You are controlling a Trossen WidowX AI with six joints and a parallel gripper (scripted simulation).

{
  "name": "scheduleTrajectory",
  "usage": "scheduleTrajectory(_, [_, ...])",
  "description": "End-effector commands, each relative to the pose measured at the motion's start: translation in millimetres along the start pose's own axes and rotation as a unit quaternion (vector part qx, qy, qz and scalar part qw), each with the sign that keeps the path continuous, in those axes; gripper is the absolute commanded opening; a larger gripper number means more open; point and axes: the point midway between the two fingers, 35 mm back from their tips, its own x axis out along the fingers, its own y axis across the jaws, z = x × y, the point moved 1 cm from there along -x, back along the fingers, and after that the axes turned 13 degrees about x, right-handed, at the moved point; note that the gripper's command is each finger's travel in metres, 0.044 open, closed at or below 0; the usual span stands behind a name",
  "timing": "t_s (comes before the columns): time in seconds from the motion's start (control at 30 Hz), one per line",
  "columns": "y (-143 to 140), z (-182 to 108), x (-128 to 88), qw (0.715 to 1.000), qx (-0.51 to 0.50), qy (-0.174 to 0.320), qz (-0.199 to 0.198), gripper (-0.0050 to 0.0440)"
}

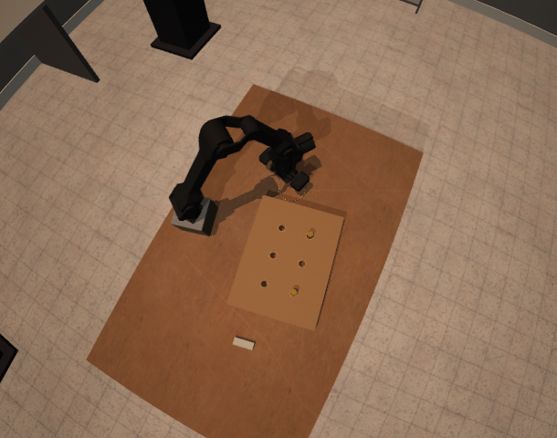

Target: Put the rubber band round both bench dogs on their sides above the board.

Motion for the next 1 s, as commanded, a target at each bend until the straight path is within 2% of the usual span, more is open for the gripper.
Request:
scheduleTrajectory(0.0, [-2.7, -0.3, 0.9, 1.0, 0.001, 0.002, -0.003, 0.0047])
scheduleTrajectory(0.23, [-1.7, -0.4, -6.2, 1.0, 0.001, 0.002, -0.003, 0.0])
scheduleTrajectory(0.53, [-1.5, -0.2, -6.7, 1.0, 0.001, 0.002, -0.003, 0.0])
scheduleTrajectory(0.97, [-2.5, 14.0, -46.8, 1.0, 0.001, -0.002, -0.002, -0.0005])
